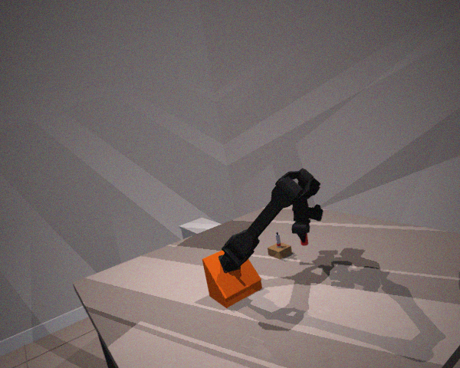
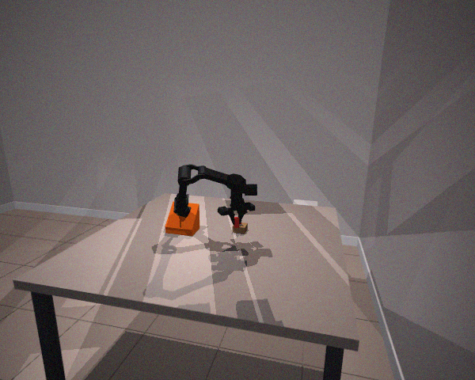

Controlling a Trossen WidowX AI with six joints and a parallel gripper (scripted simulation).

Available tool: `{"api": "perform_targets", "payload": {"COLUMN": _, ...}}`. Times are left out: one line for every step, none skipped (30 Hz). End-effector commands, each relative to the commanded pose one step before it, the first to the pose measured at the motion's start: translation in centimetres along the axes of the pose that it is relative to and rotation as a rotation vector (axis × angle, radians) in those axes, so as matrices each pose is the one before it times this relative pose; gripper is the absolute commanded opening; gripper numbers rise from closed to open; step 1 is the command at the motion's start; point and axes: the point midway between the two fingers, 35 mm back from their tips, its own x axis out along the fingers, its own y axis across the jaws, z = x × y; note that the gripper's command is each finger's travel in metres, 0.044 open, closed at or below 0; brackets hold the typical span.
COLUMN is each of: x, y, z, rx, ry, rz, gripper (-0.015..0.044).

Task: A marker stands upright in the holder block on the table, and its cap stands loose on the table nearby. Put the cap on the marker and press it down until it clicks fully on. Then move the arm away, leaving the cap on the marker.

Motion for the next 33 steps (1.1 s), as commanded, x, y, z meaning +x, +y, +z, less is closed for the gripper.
{"api": "perform_targets", "payload": {"x": -0.578, "y": 1.425, "z": -1.379, "rx": -0.003, "ry": 0.00733, "rz": 0.00416, "gripper": 0.0}}
{"api": "perform_targets", "payload": {"x": -0.128, "y": 0.293, "z": -0.306, "rx": -0.0002, "ry": 0.00081, "rz": 0.0006, "gripper": 0.0}}
{"api": "perform_targets", "payload": {"x": -0.128, "y": 0.288, "z": -0.311, "rx": -0.0002, "ry": 0.00075, "rz": 0.00051, "gripper": 0.0}}
{"api": "perform_targets", "payload": {"x": -0.128, "y": 0.284, "z": -0.315, "rx": -0.0001, "ry": 0.00068, "rz": 0.00041, "gripper": 0.0}}
{"api": "perform_targets", "payload": {"x": -0.127, "y": 0.279, "z": -0.319, "rx": -0.0001, "ry": 0.00061, "rz": 0.00032, "gripper": 0.0}}
{"api": "perform_targets", "payload": {"x": -0.127, "y": 0.274, "z": -0.324, "rx": -0.0001, "ry": 0.00054, "rz": 0.00023, "gripper": 0.0}}
{"api": "perform_targets", "payload": {"x": -0.126, "y": 0.269, "z": -0.328, "rx": -0.0001, "ry": 0.00047, "rz": 0.00014, "gripper": 0.0}}
{"api": "perform_targets", "payload": {"x": -0.125, "y": 0.264, "z": -0.332, "rx": -0.0001, "ry": 0.0004, "rz": 0.00005, "gripper": 0.0}}
{"api": "perform_targets", "payload": {"x": -0.124, "y": 0.259, "z": -0.336, "rx": 0.0, "ry": 0.00032, "rz": -0.00004, "gripper": 0.0}}
{"api": "perform_targets", "payload": {"x": -0.124, "y": 0.254, "z": -0.34, "rx": 0.0, "ry": 0.00024, "rz": -0.00013, "gripper": 0.0}}
{"api": "perform_targets", "payload": {"x": -0.123, "y": 0.249, "z": -0.344, "rx": 0.0, "ry": 0.00016, "rz": -0.00021, "gripper": 0.0}}
{"api": "perform_targets", "payload": {"x": -0.122, "y": 0.244, "z": -0.348, "rx": 0.0, "ry": 0.00008, "rz": -0.00029, "gripper": 0.0}}
{"api": "perform_targets", "payload": {"x": -0.121, "y": 0.239, "z": -0.351, "rx": 0.0001, "ry": -0.00001, "rz": -0.00037, "gripper": 0.0}}
{"api": "perform_targets", "payload": {"x": -0.121, "y": 0.233, "z": -0.355, "rx": 0.0001, "ry": -0.00009, "rz": -0.00045, "gripper": 0.0}}
{"api": "perform_targets", "payload": {"x": -0.12, "y": 0.228, "z": -0.359, "rx": 0.0001, "ry": -0.00018, "rz": -0.00053, "gripper": 0.0}}
{"api": "perform_targets", "payload": {"x": -0.119, "y": 0.222, "z": -0.362, "rx": 0.0001, "ry": -0.00027, "rz": -0.0006, "gripper": 0.0}}
{"api": "perform_targets", "payload": {"x": -0.118, "y": 0.217, "z": -0.365, "rx": 0.0002, "ry": -0.00036, "rz": -0.00067, "gripper": 0.0}}
{"api": "perform_targets", "payload": {"x": -0.117, "y": 0.211, "z": -0.369, "rx": 0.0002, "ry": -0.00045, "rz": -0.00074, "gripper": 0.0}}
{"api": "perform_targets", "payload": {"x": -0.116, "y": 0.206, "z": -0.372, "rx": 0.0002, "ry": -0.00055, "rz": -0.00081, "gripper": 0.0}}
{"api": "perform_targets", "payload": {"x": -0.115, "y": 0.2, "z": -0.375, "rx": 0.0003, "ry": -0.00064, "rz": -0.00088, "gripper": 0.0}}
{"api": "perform_targets", "payload": {"x": -0.114, "y": 0.194, "z": -0.378, "rx": 0.0003, "ry": -0.00074, "rz": -0.00094, "gripper": 0.0}}
{"api": "perform_targets", "payload": {"x": -0.113, "y": 0.188, "z": -0.381, "rx": 0.0003, "ry": -0.00084, "rz": -0.001, "gripper": 0.0}}
{"api": "perform_targets", "payload": {"x": -0.112, "y": 0.183, "z": -0.383, "rx": 0.0004, "ry": -0.00094, "rz": -0.00106, "gripper": 0.0}}
{"api": "perform_targets", "payload": {"x": -0.111, "y": 0.177, "z": -0.386, "rx": 0.0004, "ry": -0.00104, "rz": -0.00111, "gripper": 0.0}}
{"api": "perform_targets", "payload": {"x": -0.11, "y": 0.171, "z": -0.389, "rx": 0.0005, "ry": -0.00115, "rz": -0.00117, "gripper": 0.0}}
{"api": "perform_targets", "payload": {"x": -0.109, "y": 0.165, "z": -0.391, "rx": 0.0005, "ry": -0.00125, "rz": -0.00122, "gripper": 0.0}}
{"api": "perform_targets", "payload": {"x": -0.108, "y": 0.159, "z": -0.394, "rx": 0.0005, "ry": -0.00136, "rz": -0.00127, "gripper": 0.0}}
{"api": "perform_targets", "payload": {"x": -0.107, "y": 0.153, "z": -0.396, "rx": 0.0006, "ry": -0.00146, "rz": -0.00132, "gripper": 0.0}}
{"api": "perform_targets", "payload": {"x": -0.106, "y": 0.147, "z": -0.398, "rx": 0.0006, "ry": -0.00157, "rz": -0.00136, "gripper": 0.0}}
{"api": "perform_targets", "payload": {"x": -0.086, "y": 0.115, "z": -0.327, "rx": 0.0005, "ry": -0.00136, "rz": -0.00115, "gripper": 0.0}}
{"api": "perform_targets", "payload": {"x": -0.051, "y": 0.067, "z": -0.197, "rx": 0.0003, "ry": -0.00085, "rz": -0.0007, "gripper": 0.0}}
{"api": "perform_targets", "payload": {"x": -0.017, "y": 0.022, "z": -0.066, "rx": 0.0001, "ry": -0.00029, "rz": -0.00024, "gripper": 0.0}}
{"api": "perform_targets", "payload": {"x": 0.0, "y": 0.0, "z": 0.0, "rx": 0.0, "ry": 0.0, "rz": 0.0, "gripper": 0.0}}
